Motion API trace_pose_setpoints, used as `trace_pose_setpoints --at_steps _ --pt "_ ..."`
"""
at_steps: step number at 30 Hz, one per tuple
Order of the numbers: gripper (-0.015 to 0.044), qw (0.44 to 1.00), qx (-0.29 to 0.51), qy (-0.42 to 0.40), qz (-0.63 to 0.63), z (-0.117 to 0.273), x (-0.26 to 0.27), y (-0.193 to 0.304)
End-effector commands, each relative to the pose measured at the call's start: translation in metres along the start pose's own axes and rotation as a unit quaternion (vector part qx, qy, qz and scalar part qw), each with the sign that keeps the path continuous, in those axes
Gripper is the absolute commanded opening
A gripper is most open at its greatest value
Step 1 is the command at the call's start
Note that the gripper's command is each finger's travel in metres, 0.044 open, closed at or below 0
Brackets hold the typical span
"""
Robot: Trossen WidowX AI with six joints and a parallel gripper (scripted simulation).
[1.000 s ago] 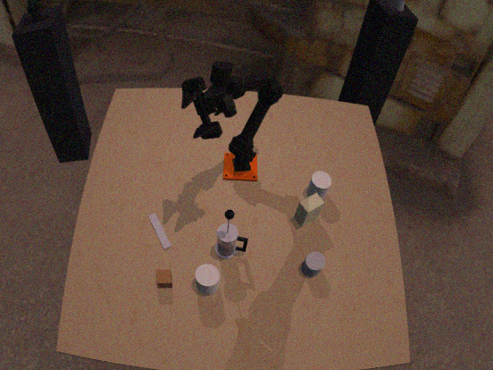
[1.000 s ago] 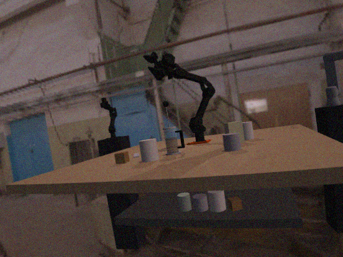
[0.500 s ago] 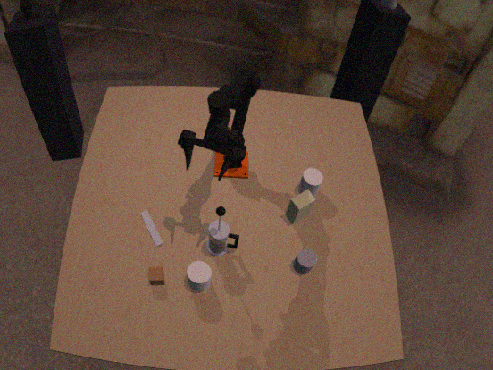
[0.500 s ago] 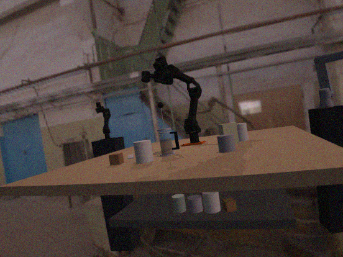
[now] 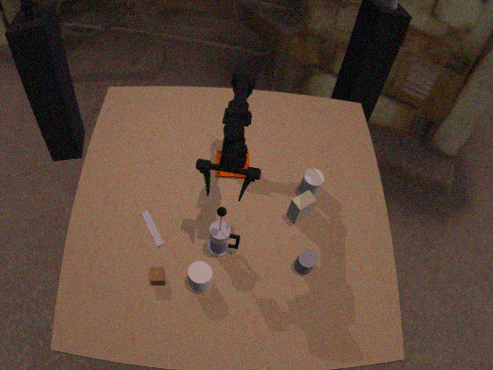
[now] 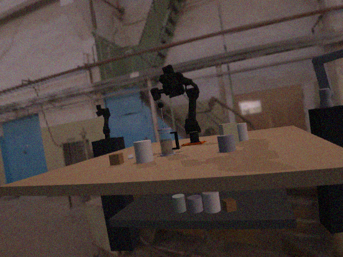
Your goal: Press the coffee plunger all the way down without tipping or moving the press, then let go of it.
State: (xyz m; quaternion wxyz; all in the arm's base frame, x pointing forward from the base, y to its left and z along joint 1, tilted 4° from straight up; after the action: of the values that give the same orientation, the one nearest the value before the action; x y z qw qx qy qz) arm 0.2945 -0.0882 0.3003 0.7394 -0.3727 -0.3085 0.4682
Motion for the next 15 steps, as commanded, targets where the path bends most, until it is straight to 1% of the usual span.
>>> trace_pose_setpoints --at_steps 1,15 --pt "0.0440 1.000 0.002 0.001 -0.005 -0.004 0.000 0.012" --pt "0.0440 1.000 0.002 0.001 -0.005 -0.020 0.000 0.012"
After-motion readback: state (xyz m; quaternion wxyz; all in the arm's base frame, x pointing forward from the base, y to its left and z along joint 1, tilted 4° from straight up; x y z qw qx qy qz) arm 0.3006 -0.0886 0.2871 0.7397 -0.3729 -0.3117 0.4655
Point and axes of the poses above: the point midway between the two fingers, 35 mm back from their tips, its own z axis back along the fingers, its own x axis across the jaws, y = z × x, the point moved 3 cm from there along z, back along the fingers, and after that the axes turned 9 degrees about -z, right-handed, at the moved point
